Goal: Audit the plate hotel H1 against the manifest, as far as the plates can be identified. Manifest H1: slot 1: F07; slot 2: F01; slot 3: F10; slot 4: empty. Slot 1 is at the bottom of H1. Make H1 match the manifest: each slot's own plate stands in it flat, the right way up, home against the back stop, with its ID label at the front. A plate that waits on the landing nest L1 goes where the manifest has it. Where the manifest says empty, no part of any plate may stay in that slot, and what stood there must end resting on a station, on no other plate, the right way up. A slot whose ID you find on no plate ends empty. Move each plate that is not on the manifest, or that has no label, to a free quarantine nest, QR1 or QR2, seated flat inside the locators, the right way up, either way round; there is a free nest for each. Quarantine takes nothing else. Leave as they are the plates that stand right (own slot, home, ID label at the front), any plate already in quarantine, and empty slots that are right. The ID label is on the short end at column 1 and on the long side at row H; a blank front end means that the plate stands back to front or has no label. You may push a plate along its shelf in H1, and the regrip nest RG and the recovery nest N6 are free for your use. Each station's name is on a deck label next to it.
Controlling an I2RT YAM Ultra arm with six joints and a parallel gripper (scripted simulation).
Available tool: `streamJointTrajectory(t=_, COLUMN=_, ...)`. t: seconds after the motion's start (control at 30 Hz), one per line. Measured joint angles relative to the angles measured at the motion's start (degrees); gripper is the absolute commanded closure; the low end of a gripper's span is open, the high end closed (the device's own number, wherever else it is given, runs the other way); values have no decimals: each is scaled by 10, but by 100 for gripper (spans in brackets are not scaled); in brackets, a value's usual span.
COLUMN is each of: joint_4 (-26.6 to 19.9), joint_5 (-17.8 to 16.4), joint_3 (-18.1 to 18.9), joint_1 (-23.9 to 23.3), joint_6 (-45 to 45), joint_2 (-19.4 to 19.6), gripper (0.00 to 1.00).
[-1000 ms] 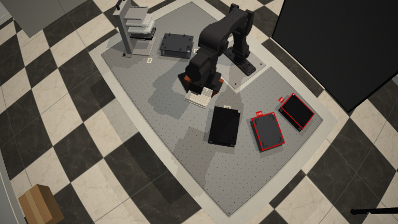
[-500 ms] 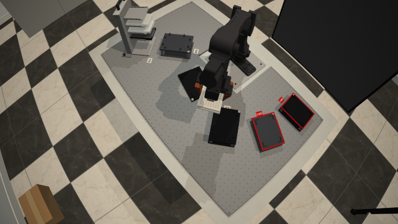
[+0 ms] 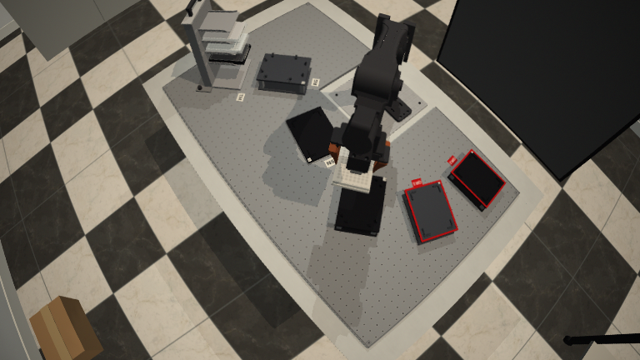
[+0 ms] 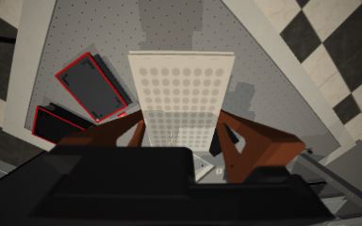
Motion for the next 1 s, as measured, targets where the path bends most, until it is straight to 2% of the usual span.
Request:
streamJointTrajectory(t=0.43, joint_4=0, joint_5=0, joint_3=29, joint_1=49, joint_6=50, joint_2=24, gripper=14)
streamJointTrajectory(t=1.0, joint_4=0, joint_5=0, joint_3=31, joint_1=53, joint_6=62, joint_2=26, gripper=14)
